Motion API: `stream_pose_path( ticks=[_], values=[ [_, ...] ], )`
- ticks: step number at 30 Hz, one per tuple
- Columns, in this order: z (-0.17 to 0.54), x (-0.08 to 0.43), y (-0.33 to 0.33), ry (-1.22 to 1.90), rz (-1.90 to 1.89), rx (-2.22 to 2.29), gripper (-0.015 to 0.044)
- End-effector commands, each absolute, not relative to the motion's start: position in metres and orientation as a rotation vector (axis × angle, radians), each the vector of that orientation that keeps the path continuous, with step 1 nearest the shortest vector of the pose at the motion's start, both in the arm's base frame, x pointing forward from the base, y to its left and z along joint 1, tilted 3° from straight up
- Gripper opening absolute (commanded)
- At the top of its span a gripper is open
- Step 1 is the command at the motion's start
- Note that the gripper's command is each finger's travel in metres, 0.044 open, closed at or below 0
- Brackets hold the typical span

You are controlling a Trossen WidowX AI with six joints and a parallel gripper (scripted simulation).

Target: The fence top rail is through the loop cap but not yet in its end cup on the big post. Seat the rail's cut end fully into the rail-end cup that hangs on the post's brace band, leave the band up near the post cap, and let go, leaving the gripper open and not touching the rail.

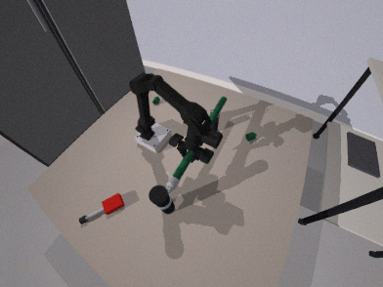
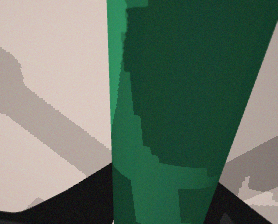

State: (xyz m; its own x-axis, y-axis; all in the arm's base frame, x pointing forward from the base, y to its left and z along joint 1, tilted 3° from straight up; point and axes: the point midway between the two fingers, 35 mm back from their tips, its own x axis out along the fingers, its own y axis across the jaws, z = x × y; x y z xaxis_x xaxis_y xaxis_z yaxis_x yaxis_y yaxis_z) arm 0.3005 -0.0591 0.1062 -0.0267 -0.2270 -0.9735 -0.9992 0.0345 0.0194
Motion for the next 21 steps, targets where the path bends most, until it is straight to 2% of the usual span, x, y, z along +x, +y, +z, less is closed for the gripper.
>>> stream_pose_path(
  ticks=[1, 21],
  values=[
    [0.112, 0.306, -0.065, 1.404, 1.058, -1.355, 0.0],
    [0.112, 0.307, -0.08, 1.405, 1.058, -1.356, 0.0]
  ],
)
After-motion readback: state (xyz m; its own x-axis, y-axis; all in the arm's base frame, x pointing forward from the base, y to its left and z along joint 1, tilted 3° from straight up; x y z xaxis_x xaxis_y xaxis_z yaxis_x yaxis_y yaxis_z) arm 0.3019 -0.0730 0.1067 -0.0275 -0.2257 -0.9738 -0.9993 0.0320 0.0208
